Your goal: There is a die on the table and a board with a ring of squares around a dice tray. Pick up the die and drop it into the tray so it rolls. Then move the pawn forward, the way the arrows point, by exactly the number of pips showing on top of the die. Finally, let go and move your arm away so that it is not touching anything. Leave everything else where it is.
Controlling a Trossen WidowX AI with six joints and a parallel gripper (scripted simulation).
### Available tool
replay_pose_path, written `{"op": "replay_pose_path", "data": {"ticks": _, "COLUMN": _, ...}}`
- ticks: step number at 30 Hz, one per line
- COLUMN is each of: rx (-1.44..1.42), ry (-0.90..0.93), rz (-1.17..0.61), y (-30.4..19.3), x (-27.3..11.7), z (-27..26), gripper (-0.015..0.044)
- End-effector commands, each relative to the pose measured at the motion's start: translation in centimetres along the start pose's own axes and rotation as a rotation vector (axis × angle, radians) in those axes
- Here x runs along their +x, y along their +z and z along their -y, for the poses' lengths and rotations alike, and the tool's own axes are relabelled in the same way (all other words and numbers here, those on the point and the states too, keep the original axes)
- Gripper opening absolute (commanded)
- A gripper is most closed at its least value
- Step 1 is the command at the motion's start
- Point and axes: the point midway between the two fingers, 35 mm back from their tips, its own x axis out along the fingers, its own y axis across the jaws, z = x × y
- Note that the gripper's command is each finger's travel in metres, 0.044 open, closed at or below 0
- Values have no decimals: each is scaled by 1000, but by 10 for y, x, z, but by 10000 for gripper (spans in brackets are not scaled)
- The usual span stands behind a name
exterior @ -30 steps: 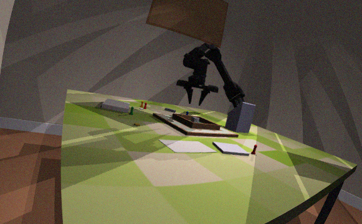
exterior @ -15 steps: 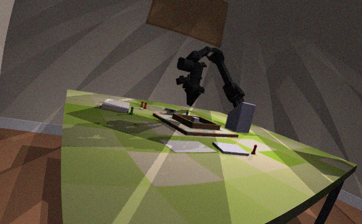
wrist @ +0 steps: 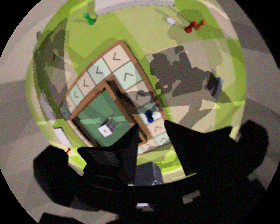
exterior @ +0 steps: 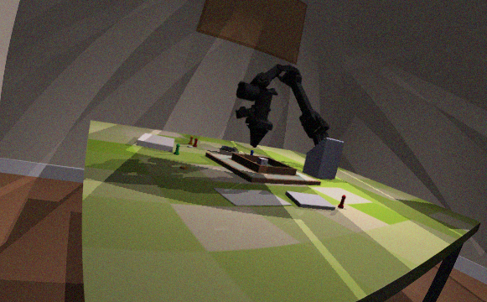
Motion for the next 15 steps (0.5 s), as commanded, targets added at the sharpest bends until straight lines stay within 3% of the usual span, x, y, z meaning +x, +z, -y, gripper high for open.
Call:
{"op": "replay_pose_path", "data": {"ticks": 1, "rx": -8, "ry": -6, "rz": -4, "y": -1, "x": 7, "z": 0, "gripper": 200}}
{"op": "replay_pose_path", "data": {"ticks": 15, "rx": -9, "ry": -7, "rz": -3, "y": -2, "x": 29, "z": 0, "gripper": 200}}
